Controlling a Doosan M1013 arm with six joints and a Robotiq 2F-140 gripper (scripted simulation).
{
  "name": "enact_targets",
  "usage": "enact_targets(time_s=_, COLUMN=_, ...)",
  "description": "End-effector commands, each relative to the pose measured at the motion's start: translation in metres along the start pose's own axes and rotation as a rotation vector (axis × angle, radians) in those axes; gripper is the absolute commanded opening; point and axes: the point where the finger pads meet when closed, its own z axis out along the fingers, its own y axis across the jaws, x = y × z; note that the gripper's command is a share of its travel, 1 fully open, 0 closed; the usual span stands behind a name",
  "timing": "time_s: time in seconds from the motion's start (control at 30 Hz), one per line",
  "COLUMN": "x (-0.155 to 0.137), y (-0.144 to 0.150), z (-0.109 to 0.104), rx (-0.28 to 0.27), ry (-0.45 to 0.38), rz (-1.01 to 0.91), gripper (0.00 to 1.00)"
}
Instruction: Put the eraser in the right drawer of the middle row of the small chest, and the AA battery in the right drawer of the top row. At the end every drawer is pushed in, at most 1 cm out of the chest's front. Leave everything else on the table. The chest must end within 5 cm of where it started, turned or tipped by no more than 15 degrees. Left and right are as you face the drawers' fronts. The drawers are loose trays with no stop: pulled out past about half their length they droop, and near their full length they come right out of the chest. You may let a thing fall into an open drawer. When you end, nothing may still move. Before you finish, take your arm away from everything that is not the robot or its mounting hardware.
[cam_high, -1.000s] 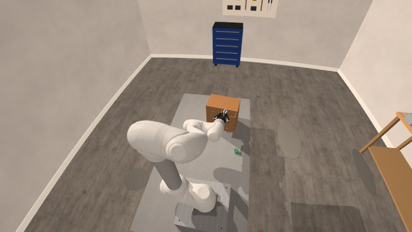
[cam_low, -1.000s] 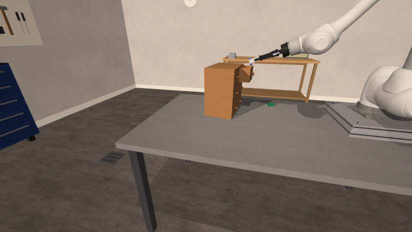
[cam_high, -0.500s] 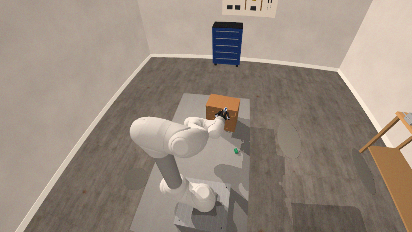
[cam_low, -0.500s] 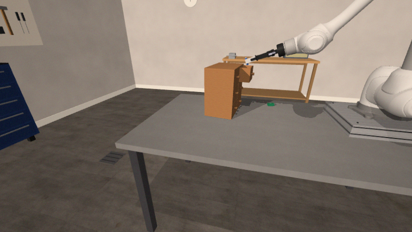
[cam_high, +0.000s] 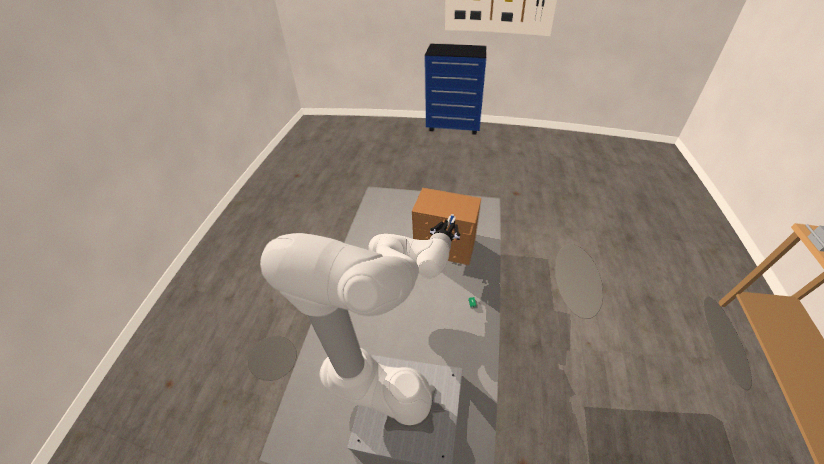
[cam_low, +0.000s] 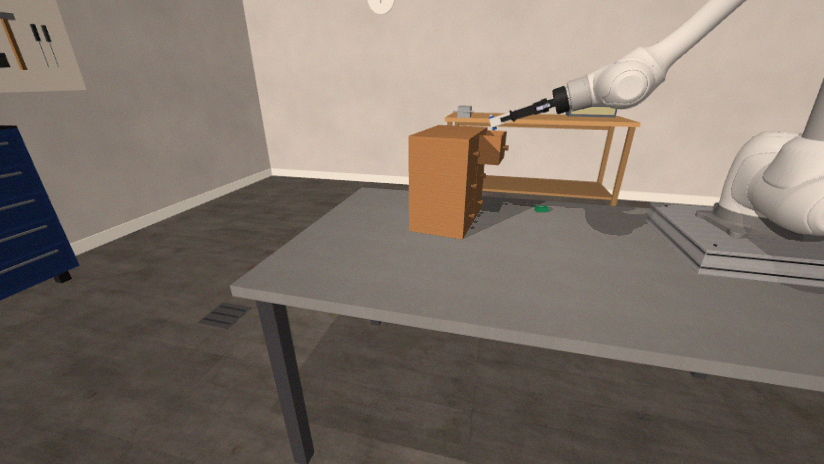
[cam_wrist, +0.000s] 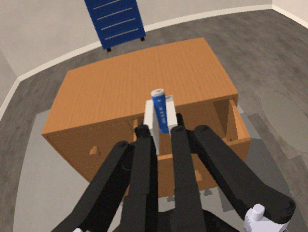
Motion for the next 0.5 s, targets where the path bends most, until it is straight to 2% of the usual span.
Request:
enact_targets(time_s=0.0, x=0.0001, y=0.0, z=0.0, rx=0.0, ry=0.0, rz=0.0, gripper=0.06)
enact_targets(time_s=0.3, x=0.0001, y=0.0, z=0.0, rx=0.0, ry=0.0, rz=0.0, gripper=0.06)
enact_targets(time_s=0.47, x=0.0001, y=0.0, z=0.0, rx=0.0, ry=0.0, rz=0.0, gripper=0.1)
